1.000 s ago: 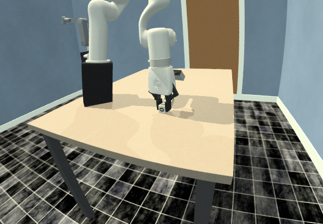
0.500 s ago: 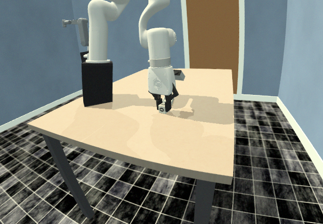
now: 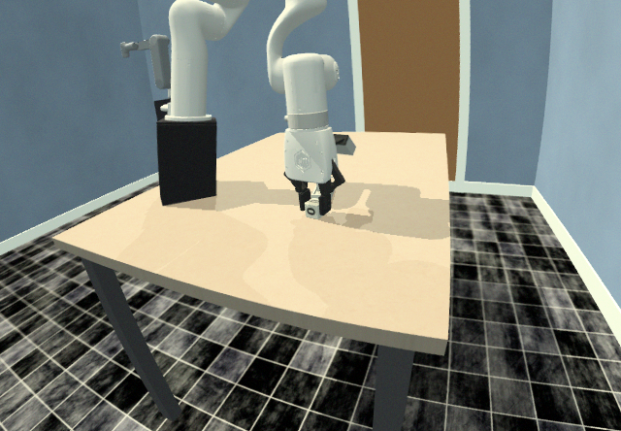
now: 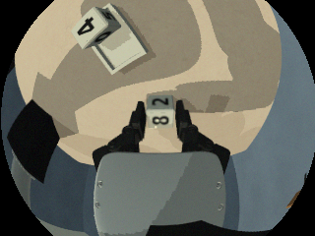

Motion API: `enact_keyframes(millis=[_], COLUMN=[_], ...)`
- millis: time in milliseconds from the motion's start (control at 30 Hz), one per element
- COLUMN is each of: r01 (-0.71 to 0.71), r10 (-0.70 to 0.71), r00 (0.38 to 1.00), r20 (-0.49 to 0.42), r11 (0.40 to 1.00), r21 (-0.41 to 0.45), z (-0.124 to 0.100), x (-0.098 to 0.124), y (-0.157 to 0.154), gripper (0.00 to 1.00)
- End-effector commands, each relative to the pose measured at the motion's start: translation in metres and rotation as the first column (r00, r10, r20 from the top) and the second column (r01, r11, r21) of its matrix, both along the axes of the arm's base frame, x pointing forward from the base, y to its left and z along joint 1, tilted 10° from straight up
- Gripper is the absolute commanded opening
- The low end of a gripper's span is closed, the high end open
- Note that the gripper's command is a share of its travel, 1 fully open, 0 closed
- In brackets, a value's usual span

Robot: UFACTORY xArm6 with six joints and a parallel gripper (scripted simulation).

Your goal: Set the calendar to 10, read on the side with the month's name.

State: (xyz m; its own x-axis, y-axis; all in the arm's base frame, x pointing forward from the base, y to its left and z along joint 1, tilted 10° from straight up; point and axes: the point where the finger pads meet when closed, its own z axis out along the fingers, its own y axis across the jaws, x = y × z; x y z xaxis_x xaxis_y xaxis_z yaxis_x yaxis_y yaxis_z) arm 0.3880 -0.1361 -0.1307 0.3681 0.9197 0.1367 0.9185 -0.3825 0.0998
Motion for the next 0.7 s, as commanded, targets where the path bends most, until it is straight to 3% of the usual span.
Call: enact_keyframes(millis=[0,433,667], r01=[0.0,0.0,0.0], r10=[0.0,0.0,0.0], r00=[1.0,1.0,1.0], r20=[0.002,0.002,0.002], r11=[1.0,1.0,1.0], r21=[-0.001,-0.001,-0.001], z=[0.001,0.002,0.022], x=[0.001,0.001,-0.002], y=[0.0,-0.001,-0.002], gripper=[0.49,0.49,0.49])
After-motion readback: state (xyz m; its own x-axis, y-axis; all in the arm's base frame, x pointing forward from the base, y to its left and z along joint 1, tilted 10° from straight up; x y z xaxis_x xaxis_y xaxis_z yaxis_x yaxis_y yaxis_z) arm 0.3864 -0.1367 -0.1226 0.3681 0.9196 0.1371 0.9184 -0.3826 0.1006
